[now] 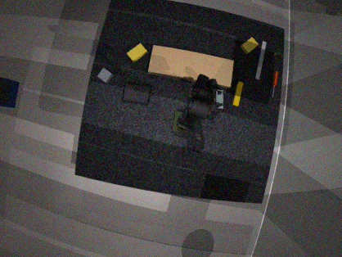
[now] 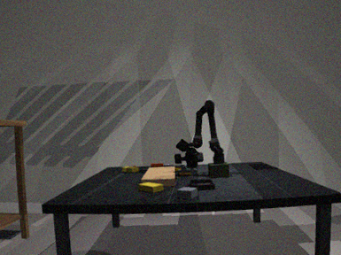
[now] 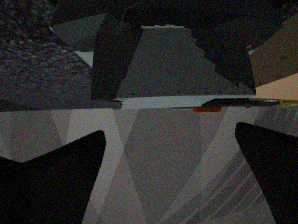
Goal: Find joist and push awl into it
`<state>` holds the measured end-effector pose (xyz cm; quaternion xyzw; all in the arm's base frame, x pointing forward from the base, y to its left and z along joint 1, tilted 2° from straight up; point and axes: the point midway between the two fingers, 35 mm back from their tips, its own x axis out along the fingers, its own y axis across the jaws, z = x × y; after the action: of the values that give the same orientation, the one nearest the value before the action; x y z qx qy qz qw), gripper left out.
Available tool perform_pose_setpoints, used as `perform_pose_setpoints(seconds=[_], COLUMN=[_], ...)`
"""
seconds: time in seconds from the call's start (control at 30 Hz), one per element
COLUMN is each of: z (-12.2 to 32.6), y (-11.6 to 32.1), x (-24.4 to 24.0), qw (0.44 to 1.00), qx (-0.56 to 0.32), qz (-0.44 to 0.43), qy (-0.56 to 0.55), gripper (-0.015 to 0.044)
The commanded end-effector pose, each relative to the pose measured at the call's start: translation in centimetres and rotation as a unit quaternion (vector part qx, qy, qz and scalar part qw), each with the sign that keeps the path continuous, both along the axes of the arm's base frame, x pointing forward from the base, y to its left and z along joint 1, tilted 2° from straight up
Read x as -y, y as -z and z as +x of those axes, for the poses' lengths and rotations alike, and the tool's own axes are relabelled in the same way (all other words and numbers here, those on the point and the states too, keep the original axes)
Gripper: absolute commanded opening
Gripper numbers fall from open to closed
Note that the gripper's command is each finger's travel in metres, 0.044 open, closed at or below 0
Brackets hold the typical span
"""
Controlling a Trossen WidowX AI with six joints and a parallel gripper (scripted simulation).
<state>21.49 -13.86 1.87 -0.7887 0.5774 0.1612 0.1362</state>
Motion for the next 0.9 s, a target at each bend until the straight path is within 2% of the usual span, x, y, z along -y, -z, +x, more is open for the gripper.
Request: perform_pose_setpoints(seconds=[0.0,0.27,0.47,0.53,0.63,0.73,0.87], z=[0.5,-0.2,0.3,0.7,1.4,1.9,1.5], y=[-1.8,-7.0,-6.1,-5.5,-4.0,-2.8,-2.3], x=[0.1,0.2,0.3,0.7,1.5,2.2,3.6], qw=[1.000,1.000,1.000,0.997,0.974,0.916,0.816], qx=[0.008,0.007,0.018,0.040,0.102,0.172,0.246], qz=[-0.002,0.000,0.013,0.059,0.184,0.321,0.437], qy=[0.002,0.001,0.007,0.022,0.080,0.171,0.286], gripper=[0.0440,0.0440,0.0440,0.0440,0.0440,0.0440,0.0440])
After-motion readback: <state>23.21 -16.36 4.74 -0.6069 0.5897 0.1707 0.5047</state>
